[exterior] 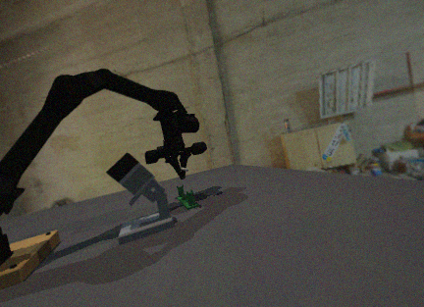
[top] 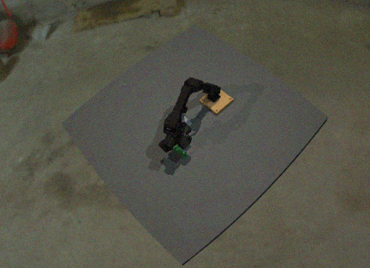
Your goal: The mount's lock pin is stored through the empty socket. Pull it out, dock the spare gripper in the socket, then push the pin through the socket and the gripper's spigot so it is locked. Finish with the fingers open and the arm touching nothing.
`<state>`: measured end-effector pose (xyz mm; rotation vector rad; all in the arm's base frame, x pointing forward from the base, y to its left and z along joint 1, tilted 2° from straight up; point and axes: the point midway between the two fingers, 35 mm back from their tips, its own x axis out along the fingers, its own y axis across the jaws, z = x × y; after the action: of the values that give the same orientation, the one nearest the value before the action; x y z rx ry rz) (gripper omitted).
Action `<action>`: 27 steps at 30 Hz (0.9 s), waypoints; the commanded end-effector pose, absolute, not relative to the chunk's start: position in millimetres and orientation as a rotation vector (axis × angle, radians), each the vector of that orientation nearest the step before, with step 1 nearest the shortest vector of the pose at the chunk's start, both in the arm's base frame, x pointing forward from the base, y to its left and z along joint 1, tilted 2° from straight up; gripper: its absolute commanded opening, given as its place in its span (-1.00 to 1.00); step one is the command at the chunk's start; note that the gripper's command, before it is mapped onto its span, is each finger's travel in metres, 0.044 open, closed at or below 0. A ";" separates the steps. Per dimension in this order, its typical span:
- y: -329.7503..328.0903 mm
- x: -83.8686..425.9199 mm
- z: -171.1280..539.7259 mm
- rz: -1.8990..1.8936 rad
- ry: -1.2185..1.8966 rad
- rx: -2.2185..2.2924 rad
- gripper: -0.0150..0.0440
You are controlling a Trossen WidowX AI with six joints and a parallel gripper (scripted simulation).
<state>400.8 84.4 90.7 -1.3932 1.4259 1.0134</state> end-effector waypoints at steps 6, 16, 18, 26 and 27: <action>86.8 394.2 93.0 1.002 1.432 -1.379 -0.49; 94.6 365.0 101.7 0.997 1.438 -1.365 -0.49; 95.9 359.1 103.2 0.996 1.439 -1.363 -0.49; 99.7 334.4 108.1 0.992 1.444 -1.353 -0.49; 100.0 331.3 108.6 0.992 1.445 -1.351 -0.49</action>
<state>339.7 97.7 107.0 -1.3589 1.4465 0.9959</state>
